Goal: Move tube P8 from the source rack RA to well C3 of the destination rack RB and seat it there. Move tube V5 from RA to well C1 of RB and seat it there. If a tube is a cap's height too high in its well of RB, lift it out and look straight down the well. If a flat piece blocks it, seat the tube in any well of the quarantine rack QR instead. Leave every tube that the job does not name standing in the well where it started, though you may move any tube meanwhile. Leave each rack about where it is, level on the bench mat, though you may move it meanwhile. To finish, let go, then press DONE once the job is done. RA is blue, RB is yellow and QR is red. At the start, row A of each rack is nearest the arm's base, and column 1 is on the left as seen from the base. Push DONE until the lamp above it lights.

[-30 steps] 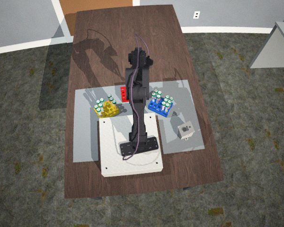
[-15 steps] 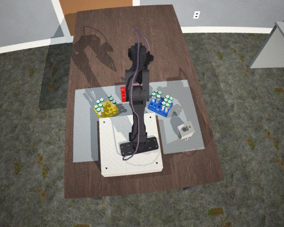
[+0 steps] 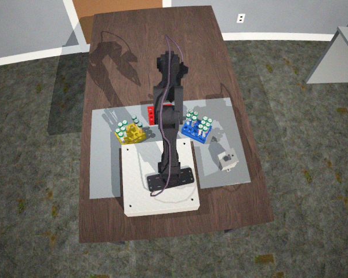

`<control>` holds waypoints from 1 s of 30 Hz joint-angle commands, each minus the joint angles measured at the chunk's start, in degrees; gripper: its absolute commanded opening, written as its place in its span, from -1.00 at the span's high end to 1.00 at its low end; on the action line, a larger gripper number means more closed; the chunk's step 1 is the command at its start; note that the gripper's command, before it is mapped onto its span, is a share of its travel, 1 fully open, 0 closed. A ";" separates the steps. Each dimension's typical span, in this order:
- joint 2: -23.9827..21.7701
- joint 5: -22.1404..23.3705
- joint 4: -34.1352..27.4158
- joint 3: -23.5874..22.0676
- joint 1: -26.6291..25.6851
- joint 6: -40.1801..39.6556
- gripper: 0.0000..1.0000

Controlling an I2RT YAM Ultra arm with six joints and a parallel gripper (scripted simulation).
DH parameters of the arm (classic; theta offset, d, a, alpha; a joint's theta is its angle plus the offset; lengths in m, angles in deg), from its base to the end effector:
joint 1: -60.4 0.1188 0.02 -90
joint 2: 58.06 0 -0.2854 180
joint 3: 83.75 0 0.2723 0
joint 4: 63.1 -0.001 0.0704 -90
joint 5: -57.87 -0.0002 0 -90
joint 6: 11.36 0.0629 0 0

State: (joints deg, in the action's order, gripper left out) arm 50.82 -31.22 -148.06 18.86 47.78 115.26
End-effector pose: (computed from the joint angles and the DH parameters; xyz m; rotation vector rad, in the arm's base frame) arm 0.3712 -0.0811 0.2258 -1.2989 -2.8337 -0.0173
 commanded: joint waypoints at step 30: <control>-12.76 0.09 8.89 -18.37 6.56 -37.88 1.00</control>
State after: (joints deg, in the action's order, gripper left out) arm 40.50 -31.11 -141.00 -0.55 54.93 80.75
